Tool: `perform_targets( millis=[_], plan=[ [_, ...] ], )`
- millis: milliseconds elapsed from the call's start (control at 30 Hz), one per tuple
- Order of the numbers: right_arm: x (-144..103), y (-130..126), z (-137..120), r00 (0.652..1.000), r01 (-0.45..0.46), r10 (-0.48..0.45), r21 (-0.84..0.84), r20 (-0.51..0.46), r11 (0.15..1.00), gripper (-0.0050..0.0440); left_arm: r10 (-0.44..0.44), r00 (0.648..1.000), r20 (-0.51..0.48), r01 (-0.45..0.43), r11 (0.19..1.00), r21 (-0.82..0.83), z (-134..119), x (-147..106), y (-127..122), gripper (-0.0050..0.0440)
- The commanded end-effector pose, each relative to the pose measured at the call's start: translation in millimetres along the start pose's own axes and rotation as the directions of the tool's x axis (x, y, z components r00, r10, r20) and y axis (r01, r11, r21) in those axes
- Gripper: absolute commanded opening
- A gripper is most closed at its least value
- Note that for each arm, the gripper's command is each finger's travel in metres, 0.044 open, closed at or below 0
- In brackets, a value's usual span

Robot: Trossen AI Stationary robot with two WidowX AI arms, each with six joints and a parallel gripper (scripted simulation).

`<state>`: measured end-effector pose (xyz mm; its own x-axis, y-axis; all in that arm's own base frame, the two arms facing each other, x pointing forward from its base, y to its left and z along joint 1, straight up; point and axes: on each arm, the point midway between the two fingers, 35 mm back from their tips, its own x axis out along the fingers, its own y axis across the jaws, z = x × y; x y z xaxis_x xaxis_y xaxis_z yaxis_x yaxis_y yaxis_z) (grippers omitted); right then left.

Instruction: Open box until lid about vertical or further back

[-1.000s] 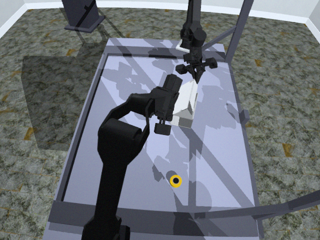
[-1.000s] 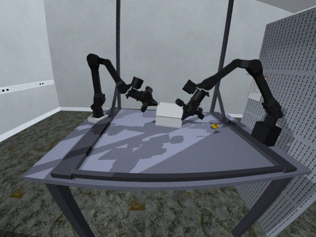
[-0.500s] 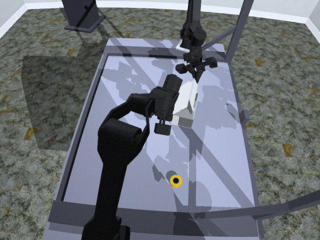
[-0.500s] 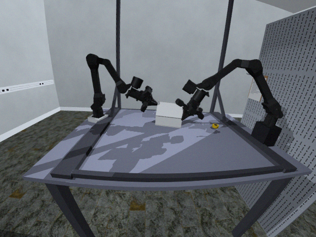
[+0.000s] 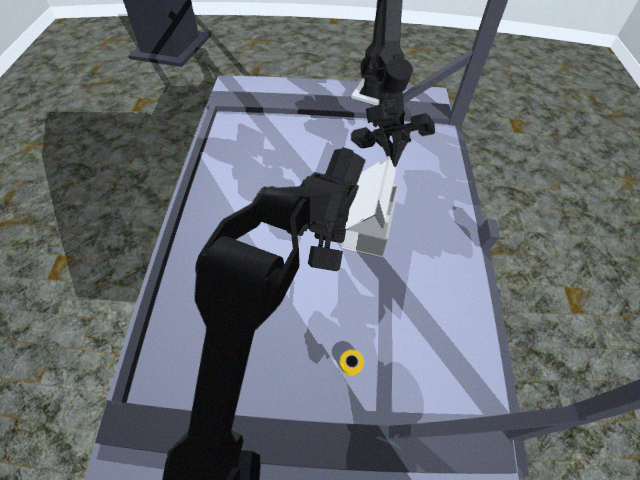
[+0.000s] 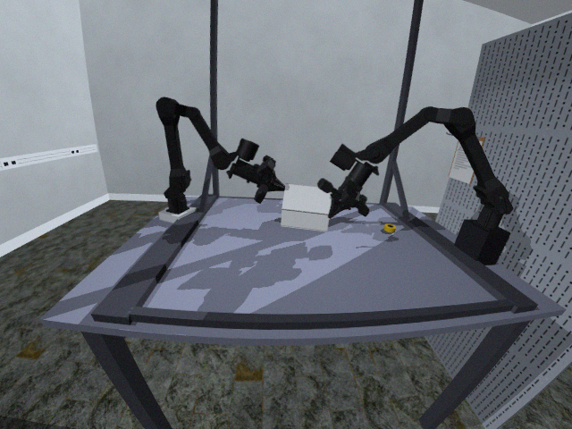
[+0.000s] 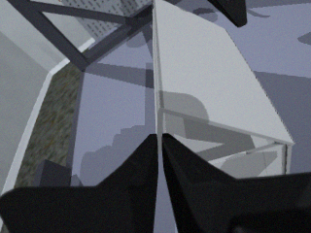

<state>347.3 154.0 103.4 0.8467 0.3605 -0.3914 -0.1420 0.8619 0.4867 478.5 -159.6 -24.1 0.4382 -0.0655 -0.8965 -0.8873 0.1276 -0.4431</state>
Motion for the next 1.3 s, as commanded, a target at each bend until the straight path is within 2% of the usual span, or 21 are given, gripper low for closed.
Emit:
perform_targets(
  millis=[0,1267],
  plan=[
    [-0.1,-0.2,0.7,1.000,-0.013,0.013,0.027,0.003,1.000,0.0010,-0.010,1.000,-0.005,0.010,1.000,0.000,-1.2,-3.3,-4.0,-0.0050],
    [4.7,4.1,4.1,0.991,-0.132,0.123,0.281,0.051,0.950,0.0010,-0.010,1.000,-0.005,0.010,1.000,0.000,-1.2,-3.3,-4.0,-0.0050]
  ],
)
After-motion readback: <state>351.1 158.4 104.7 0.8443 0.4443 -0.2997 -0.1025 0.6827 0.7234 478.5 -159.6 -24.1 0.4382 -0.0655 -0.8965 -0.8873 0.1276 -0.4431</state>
